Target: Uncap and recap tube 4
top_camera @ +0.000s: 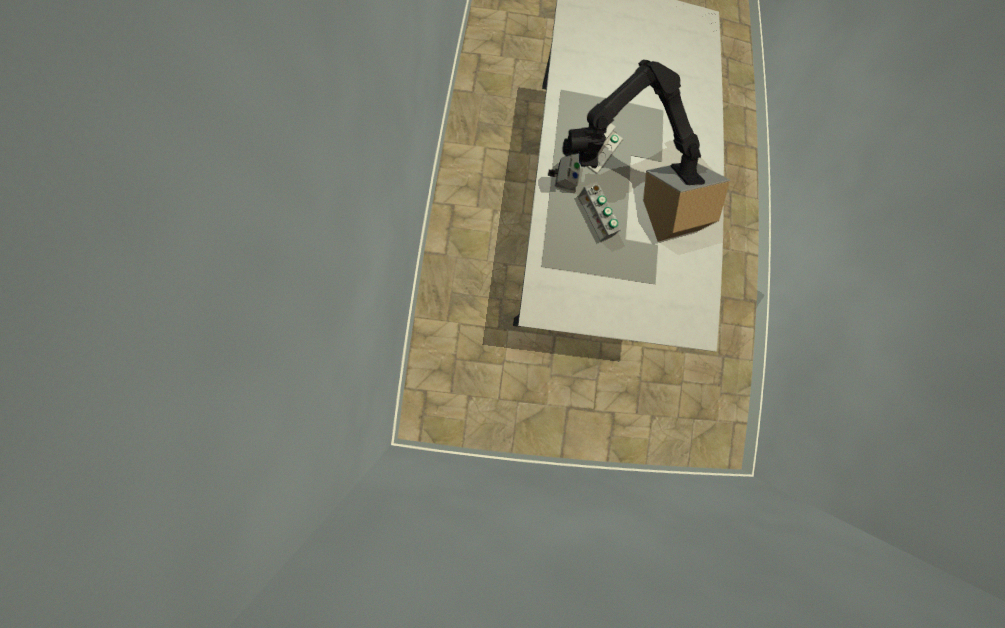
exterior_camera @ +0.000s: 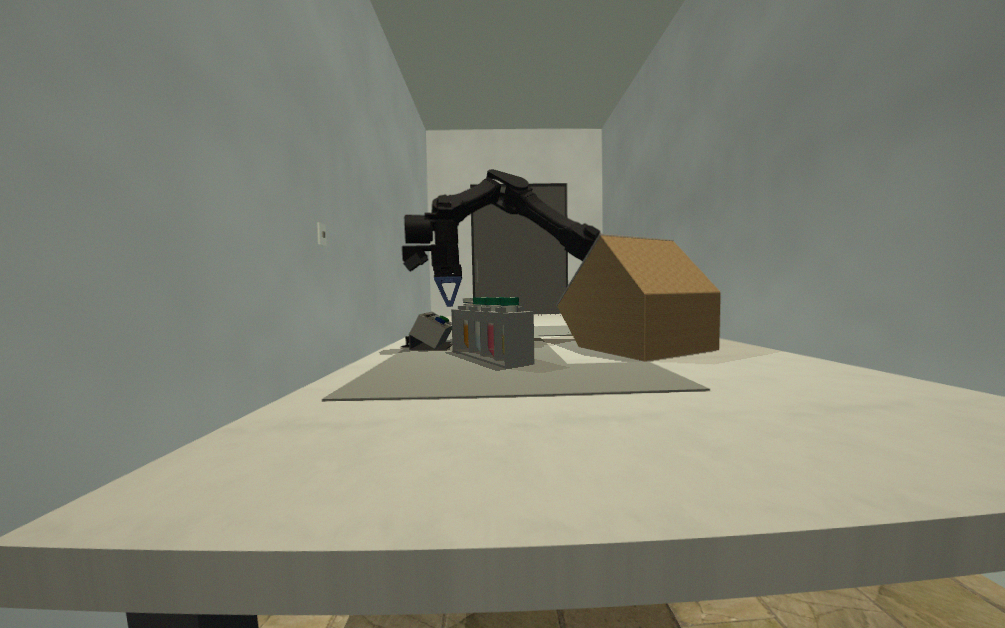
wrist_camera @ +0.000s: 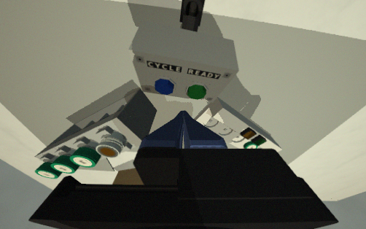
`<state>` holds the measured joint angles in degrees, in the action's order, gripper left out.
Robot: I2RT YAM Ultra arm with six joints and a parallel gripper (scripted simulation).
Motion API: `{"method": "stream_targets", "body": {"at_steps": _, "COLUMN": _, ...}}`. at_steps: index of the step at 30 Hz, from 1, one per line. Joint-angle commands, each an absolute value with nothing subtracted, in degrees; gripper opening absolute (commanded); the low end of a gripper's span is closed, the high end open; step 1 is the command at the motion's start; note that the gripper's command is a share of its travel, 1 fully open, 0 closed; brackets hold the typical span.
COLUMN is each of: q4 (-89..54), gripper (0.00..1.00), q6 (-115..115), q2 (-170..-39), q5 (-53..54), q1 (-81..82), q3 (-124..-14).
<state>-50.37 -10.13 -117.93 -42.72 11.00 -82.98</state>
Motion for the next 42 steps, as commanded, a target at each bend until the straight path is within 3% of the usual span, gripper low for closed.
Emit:
{"method": "stream_targets", "body": {"at_steps": 1, "q4": -52.15, "gripper": 0.00, "q6": -13.45, "q2": -122.96, "q5": -43.28, "q1": 13.87, "q3": -89.34}}
{"method": "stream_targets", "body": {"at_steps": 42, "q4": -54.04, "gripper": 0.00, "q6": -14.81, "q2": -124.25, "q5": -43.25, "q1": 14.88, "q3": -92.79}}
